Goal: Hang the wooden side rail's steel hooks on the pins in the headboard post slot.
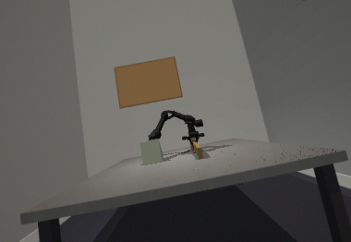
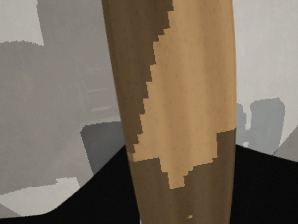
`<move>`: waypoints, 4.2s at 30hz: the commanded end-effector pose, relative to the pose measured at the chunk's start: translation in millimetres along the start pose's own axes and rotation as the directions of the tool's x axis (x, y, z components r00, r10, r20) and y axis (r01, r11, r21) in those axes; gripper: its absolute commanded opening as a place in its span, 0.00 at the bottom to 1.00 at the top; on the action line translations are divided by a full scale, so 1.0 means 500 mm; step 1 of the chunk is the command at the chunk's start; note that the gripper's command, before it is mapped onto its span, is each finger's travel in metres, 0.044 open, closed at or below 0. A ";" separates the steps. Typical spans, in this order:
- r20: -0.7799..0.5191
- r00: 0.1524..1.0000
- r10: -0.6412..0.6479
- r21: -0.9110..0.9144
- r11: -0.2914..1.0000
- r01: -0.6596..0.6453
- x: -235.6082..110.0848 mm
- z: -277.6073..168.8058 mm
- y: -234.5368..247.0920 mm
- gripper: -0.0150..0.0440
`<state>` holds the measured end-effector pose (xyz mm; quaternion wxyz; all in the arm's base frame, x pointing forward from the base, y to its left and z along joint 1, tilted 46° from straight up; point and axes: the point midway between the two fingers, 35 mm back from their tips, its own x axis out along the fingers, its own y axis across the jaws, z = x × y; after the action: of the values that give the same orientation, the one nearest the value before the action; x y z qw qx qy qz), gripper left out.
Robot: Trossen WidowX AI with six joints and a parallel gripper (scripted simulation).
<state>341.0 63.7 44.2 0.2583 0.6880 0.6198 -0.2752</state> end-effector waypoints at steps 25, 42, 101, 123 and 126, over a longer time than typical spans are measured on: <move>0.002 1.000 0.003 0.003 1.000 -0.003 -0.003 -0.008 0.001 0.25; 0.001 1.000 0.003 0.003 1.000 -0.003 -0.003 -0.011 0.001 0.25; 0.001 1.000 0.003 0.003 1.000 -0.003 -0.002 -0.024 0.001 0.25; 0.001 1.000 0.003 0.003 1.000 -0.003 -0.002 -0.028 0.001 0.25; 0.001 1.000 0.003 0.003 1.000 -0.003 -0.002 -0.029 0.001 0.25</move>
<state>341.5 73.0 53.6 0.2586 0.6881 0.6197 -0.2750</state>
